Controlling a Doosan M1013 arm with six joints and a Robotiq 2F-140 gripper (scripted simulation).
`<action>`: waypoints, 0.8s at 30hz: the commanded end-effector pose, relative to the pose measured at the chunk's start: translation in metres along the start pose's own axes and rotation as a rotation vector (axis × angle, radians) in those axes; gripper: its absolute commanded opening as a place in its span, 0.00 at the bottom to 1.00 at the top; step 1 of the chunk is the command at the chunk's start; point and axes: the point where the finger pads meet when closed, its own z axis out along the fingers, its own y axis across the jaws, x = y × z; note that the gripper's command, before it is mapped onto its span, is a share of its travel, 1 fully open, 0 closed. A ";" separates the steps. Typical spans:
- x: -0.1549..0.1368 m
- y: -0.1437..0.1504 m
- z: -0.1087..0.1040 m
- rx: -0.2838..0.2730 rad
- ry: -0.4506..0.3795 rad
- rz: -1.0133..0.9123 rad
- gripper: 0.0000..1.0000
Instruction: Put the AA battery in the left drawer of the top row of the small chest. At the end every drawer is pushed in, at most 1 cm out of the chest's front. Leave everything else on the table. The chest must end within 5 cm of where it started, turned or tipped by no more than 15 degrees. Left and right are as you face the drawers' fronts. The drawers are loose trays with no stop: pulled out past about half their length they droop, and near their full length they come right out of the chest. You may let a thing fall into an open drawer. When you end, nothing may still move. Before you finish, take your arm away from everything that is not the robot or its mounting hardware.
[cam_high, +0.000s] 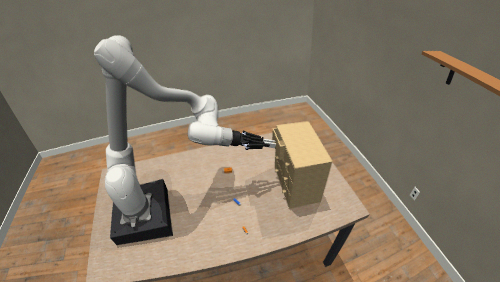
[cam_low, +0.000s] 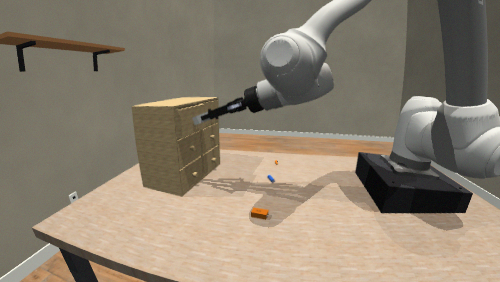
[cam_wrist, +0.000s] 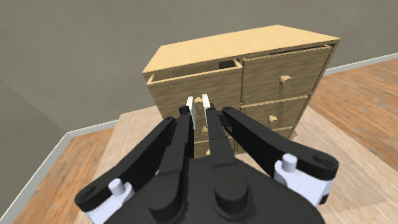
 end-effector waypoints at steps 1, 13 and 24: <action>-0.001 0.000 -0.004 0.000 0.000 0.000 0.08; -0.007 0.000 -0.021 0.000 0.000 0.000 0.08; -0.011 0.000 -0.032 0.000 0.000 0.000 0.08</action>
